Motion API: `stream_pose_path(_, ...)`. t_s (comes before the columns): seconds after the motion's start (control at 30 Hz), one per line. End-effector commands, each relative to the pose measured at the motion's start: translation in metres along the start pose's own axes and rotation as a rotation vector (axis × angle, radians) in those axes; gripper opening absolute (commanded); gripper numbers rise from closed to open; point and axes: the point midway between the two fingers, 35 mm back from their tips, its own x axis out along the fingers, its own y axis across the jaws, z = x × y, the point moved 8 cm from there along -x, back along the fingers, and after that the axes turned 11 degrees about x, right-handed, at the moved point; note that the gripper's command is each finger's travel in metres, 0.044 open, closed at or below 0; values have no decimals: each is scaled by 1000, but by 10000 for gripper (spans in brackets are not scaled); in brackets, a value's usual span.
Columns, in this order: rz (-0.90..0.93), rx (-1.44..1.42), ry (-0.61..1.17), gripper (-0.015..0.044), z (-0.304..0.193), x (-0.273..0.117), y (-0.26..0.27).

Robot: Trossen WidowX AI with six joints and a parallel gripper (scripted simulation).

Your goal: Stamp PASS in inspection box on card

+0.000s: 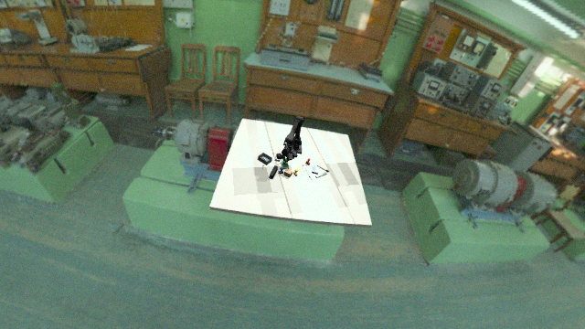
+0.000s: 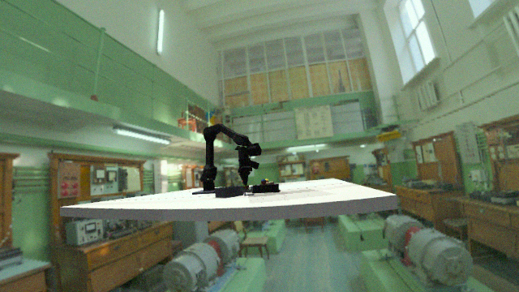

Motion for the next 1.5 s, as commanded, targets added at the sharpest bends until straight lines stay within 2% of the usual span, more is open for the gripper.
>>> stream_pose_path(0.0,-4,0,-2,0,1,-3,-1)
stream_pose_path(1.47,-3,36,-3,0,3,-55,3)
